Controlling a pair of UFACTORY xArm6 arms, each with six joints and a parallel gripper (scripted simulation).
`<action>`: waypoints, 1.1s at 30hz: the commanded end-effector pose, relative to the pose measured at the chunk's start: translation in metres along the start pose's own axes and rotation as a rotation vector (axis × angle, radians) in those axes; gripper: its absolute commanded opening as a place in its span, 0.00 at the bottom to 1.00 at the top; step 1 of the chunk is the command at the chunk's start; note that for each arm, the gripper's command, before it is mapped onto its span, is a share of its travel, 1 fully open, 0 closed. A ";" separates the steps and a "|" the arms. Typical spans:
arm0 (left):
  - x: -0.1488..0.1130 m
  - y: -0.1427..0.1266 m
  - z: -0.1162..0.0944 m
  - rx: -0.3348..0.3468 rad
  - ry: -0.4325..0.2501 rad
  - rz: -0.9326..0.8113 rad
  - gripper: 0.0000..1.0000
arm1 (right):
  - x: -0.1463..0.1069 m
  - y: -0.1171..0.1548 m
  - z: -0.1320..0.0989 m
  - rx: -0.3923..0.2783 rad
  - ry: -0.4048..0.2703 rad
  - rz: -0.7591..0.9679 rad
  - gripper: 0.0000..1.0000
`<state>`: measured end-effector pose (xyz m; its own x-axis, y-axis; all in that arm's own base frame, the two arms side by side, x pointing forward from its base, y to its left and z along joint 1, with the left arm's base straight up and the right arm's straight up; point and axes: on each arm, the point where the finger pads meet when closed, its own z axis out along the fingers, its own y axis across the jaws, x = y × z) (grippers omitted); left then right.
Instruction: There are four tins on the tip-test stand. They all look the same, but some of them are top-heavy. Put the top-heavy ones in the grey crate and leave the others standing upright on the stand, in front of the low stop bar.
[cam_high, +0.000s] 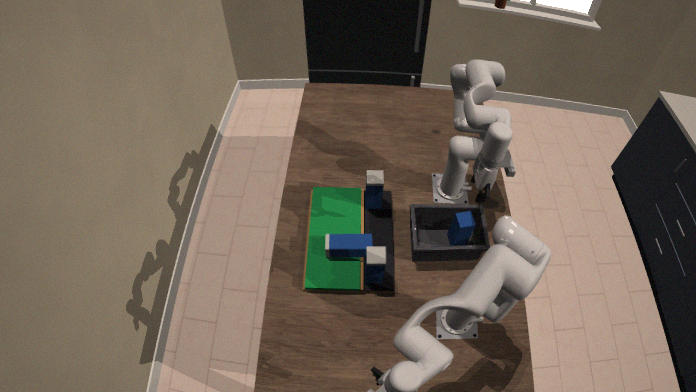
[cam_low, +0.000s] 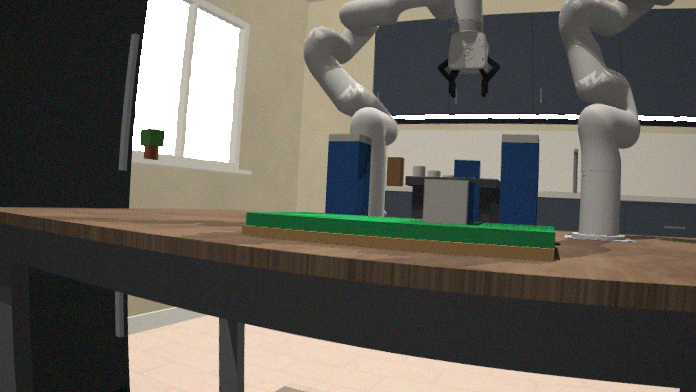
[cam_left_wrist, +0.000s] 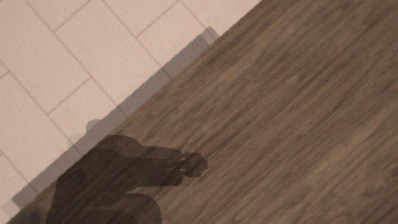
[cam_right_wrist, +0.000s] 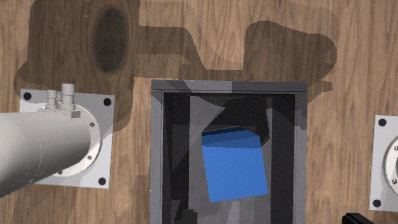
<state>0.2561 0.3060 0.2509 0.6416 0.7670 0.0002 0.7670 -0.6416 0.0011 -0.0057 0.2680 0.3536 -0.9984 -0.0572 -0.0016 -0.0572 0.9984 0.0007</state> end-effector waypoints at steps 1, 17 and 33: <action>0.001 0.000 -0.002 0.000 0.004 0.000 1.00 | 0.000 0.001 -0.001 -0.004 0.000 0.000 0.84; 0.001 0.000 -0.002 0.000 0.004 0.000 1.00 | -0.091 0.012 -0.002 -0.004 0.000 -0.005 0.84; 0.001 0.000 -0.002 0.000 0.004 0.000 1.00 | -0.214 0.027 -0.004 -0.003 -0.002 -0.014 0.84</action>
<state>0.2561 0.3060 0.2509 0.6416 0.7670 0.0002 0.7670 -0.6416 0.0011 0.1741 0.2976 0.3557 -0.9978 -0.0659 -0.0090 -0.0659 0.9978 0.0013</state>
